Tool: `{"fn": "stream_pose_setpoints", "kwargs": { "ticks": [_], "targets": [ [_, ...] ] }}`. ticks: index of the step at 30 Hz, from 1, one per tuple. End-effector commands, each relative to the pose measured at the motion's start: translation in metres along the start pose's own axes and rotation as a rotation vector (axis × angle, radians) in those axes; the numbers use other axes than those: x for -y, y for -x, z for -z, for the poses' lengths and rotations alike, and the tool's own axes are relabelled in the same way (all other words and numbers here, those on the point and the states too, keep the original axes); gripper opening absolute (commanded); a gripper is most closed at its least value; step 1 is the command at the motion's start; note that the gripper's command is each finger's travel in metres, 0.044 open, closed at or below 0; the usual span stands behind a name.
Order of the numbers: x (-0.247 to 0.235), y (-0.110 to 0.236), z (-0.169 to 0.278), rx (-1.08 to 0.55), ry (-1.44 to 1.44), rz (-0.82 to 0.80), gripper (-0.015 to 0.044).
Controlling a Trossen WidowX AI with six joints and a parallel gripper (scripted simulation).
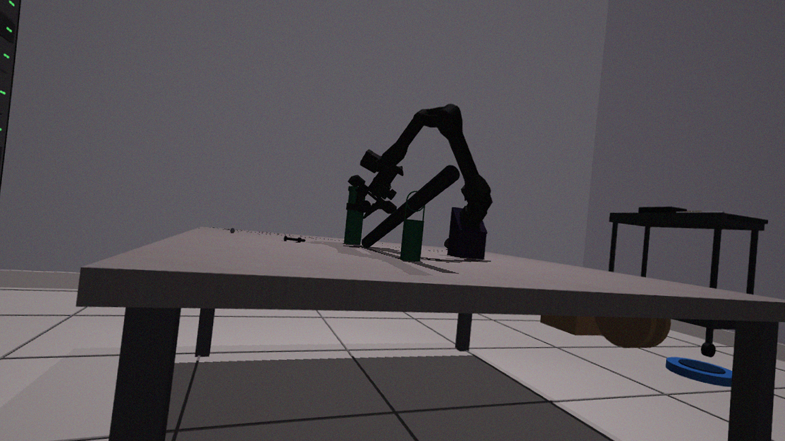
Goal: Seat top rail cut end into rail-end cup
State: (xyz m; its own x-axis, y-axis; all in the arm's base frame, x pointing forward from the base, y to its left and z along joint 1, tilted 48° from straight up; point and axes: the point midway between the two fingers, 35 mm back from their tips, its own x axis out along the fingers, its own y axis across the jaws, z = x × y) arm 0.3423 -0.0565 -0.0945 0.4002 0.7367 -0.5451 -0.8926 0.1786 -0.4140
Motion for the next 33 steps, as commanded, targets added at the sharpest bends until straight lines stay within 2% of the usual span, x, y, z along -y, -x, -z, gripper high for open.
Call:
{"fn": "stream_pose_setpoints", "kwargs": {
  "ticks": [1,30,33],
  "targets": [
    [0.0025,-0.0014,0.0002,-0.018,-0.024,-0.002,0.0000],
    [0.0039,-0.0028,-0.0001,-0.029,-0.041,-0.004,0.0000],
    [0.0039,-0.0028,-0.0001,-0.029,-0.041,-0.004,0.0079]
  ]
}}
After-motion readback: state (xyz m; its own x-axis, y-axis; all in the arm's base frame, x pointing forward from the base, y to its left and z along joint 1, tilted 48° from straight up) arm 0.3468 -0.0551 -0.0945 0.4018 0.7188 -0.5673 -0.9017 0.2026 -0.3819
